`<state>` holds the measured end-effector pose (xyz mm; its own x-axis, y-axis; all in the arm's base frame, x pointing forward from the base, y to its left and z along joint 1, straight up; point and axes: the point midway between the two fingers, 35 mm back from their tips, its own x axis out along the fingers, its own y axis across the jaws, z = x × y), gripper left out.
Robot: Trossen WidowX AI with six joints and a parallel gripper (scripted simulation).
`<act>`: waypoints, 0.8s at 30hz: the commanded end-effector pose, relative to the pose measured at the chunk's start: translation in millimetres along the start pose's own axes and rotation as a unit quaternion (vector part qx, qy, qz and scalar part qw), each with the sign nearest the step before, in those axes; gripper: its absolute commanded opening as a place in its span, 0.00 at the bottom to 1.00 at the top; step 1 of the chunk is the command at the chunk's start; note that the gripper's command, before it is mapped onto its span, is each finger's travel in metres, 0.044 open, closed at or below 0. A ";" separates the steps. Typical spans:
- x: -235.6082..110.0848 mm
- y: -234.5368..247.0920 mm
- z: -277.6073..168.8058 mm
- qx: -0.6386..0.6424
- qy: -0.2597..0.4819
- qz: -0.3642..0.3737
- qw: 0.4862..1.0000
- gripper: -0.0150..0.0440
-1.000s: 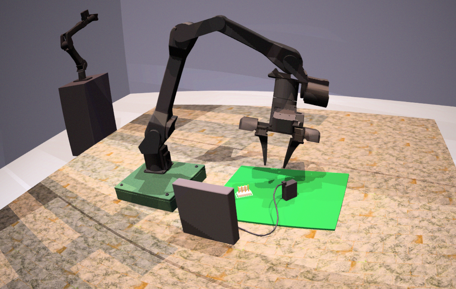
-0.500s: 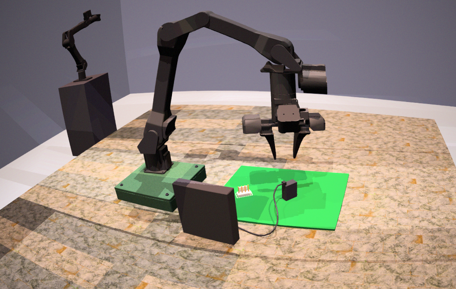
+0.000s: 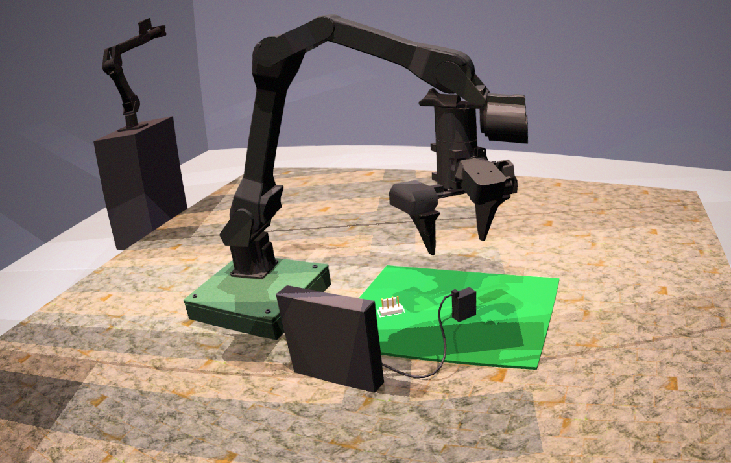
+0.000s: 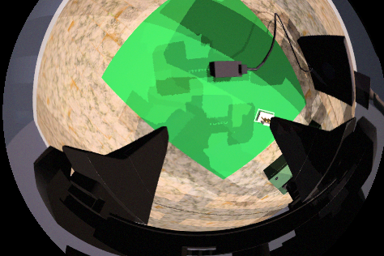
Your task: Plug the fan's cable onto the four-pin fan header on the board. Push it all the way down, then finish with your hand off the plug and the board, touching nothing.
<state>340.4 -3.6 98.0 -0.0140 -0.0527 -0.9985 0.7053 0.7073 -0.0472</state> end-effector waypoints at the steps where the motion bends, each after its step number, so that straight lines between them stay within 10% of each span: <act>1: -31.9 -4.0 20.8 -0.307 -0.006 0.017 0.952 1.00; 18: -72.1 -20.7 42.5 -0.696 -0.022 0.023 0.718 1.00; 24: -72.5 -20.9 42.7 -0.701 -0.022 0.023 0.712 1.00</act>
<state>349.7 -32.7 143.9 -0.0068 -0.0285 -0.9996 -0.2962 0.9548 -0.0252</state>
